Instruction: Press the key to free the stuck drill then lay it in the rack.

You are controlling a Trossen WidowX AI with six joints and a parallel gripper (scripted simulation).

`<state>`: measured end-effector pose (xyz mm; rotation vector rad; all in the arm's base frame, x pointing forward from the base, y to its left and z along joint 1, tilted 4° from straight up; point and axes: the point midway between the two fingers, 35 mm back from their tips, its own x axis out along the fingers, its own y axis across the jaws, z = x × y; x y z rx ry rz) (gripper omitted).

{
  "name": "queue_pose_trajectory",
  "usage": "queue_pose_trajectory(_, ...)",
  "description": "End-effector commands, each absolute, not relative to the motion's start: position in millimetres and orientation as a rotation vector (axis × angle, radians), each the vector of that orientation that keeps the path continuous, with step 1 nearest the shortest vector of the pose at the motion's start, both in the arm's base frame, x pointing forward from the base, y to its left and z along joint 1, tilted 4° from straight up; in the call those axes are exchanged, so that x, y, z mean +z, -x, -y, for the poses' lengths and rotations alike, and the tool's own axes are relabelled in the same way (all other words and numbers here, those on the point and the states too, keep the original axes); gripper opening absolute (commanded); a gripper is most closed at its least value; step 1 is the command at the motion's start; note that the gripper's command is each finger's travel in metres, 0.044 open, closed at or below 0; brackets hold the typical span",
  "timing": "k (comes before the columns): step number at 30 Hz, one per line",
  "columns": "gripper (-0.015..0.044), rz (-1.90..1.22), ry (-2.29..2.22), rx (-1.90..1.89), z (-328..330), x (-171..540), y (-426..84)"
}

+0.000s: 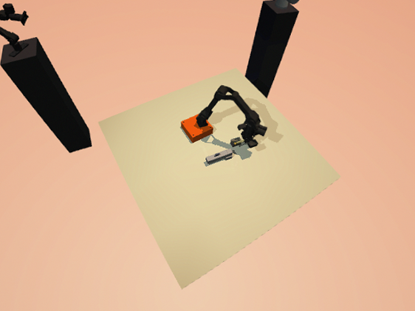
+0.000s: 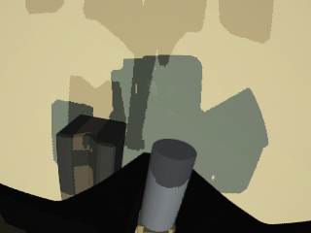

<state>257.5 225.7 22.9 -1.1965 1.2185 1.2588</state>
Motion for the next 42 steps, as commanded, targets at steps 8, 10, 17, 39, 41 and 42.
queue_pose_trajectory(8, 0.0, -1.221, 1.189, 1.258, -230, 22, -236)
queue_pose_trajectory(10, 0.0, -1.221, 1.189, 1.259, -231, 22, -232)
queue_pose_trajectory(17, 0.0, -1.222, 1.188, 1.259, -233, 21, -219)
queue_pose_trajectory(39, 0.0, -1.222, 1.188, 1.26, -235, -6, -210)
queue_pose_trajectory(41, 0.0, -1.222, 1.188, 1.26, -235, -7, -210)
queue_pose_trajectory(42, 0.0, -1.222, 1.188, 1.26, -235, -8, -210)
